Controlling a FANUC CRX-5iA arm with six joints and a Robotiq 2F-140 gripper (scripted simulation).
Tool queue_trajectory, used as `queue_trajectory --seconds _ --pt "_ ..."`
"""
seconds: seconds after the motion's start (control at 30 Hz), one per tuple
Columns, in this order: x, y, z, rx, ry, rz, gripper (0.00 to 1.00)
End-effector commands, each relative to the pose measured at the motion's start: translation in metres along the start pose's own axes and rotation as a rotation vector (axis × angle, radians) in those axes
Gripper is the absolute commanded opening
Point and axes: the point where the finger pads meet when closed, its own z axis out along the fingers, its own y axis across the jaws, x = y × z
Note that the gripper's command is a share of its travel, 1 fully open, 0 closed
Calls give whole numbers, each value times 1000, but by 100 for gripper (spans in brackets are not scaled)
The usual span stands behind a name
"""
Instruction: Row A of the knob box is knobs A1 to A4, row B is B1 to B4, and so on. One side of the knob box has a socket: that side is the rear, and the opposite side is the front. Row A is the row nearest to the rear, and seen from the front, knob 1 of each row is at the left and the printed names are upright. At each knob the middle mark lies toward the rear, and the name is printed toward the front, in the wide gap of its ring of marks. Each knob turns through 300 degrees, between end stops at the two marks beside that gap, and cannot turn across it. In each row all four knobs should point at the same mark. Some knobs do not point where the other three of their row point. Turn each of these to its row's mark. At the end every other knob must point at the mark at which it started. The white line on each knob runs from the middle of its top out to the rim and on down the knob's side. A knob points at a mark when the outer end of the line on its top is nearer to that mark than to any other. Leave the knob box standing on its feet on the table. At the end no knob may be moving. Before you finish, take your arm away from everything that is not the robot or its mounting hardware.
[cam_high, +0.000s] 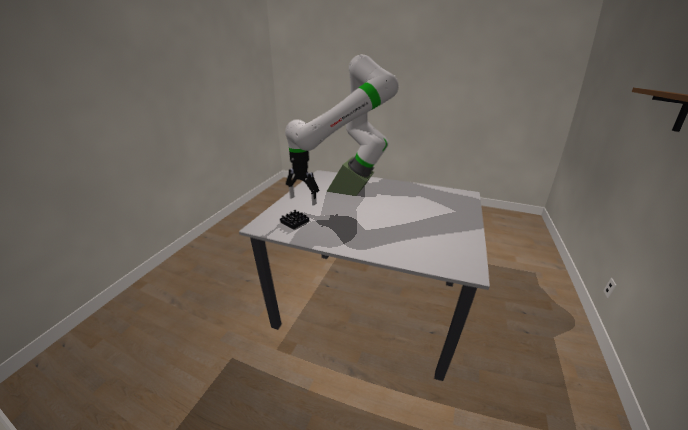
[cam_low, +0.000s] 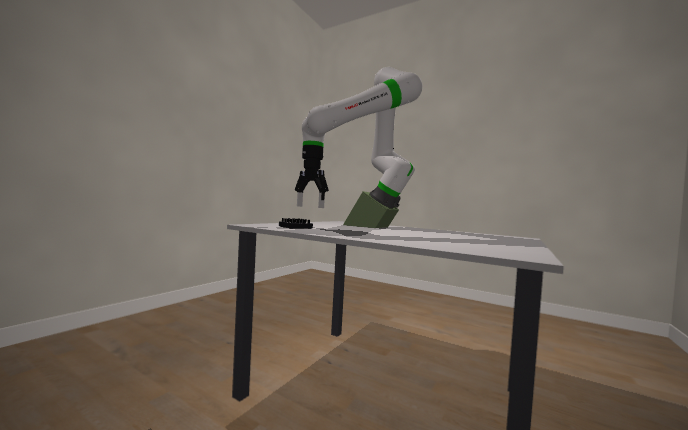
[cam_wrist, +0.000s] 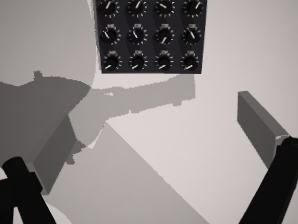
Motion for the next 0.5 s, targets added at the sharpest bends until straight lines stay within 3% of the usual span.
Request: queue_trajectory --seconds 0.0,0.27,0.4,0.47 --pt "0 0 0 0 0 0 100" --pt "3 1 -1 0 0 6 100" --pt "40 14 -15 0 0 71 100" --pt "40 14 -15 0 0 71 100"
